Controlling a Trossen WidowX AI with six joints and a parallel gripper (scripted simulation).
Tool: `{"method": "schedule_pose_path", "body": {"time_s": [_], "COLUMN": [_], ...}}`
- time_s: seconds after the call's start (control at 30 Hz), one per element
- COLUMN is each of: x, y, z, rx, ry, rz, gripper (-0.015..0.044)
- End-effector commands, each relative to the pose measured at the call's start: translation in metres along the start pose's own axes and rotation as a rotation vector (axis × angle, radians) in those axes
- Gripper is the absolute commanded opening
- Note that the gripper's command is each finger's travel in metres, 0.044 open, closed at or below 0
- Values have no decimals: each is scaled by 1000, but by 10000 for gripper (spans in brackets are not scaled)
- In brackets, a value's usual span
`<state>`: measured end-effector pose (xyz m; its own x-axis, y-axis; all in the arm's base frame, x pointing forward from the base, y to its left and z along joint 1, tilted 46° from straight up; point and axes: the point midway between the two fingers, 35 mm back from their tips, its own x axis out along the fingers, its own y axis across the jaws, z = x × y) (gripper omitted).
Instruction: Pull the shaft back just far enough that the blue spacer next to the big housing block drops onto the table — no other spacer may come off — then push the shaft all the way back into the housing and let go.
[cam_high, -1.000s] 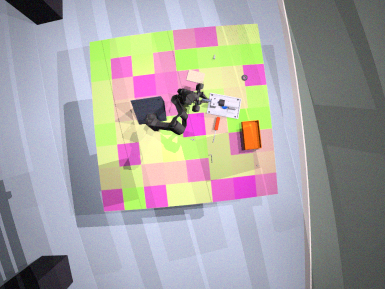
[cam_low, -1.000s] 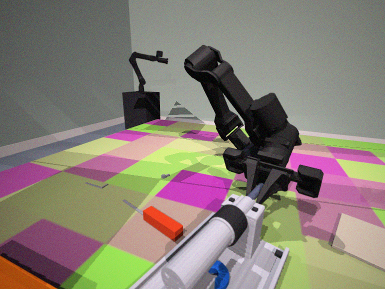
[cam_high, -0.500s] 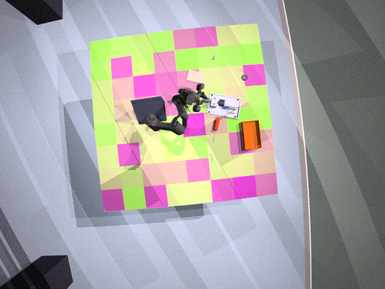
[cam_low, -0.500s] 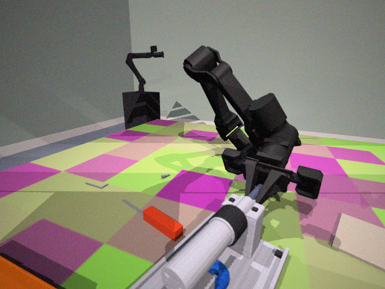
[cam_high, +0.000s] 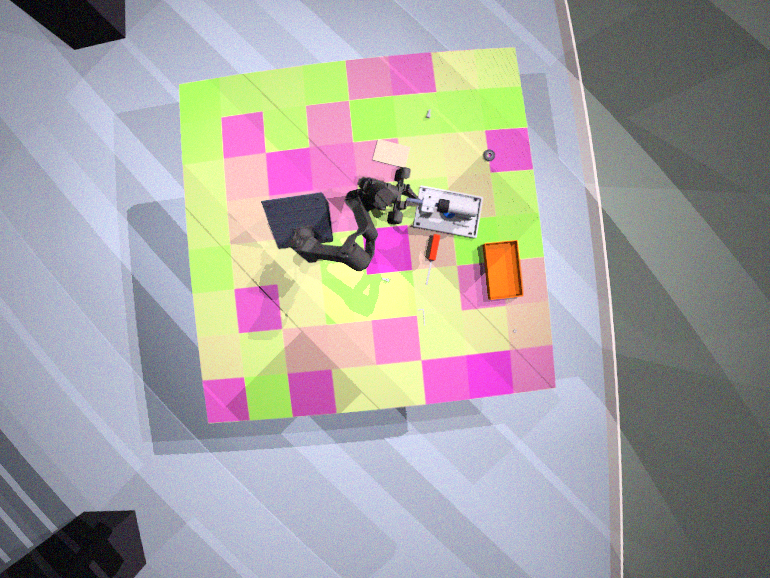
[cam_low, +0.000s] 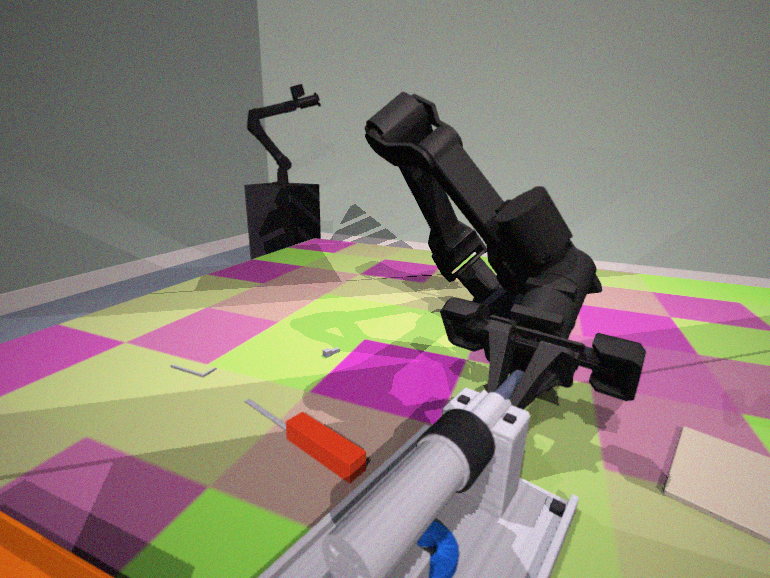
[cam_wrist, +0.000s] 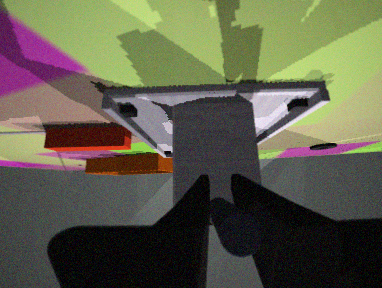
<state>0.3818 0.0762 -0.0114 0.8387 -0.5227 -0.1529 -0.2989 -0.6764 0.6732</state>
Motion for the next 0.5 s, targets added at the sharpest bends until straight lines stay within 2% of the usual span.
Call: {"method": "schedule_pose_path", "body": {"time_s": [0.0,0.47], "x": [3,7], "y": [1,1], "z": [-1,-4], "rx": [0,0], "ry": [-1,-1], "rz": [4,5], "gripper": [0,0]}}
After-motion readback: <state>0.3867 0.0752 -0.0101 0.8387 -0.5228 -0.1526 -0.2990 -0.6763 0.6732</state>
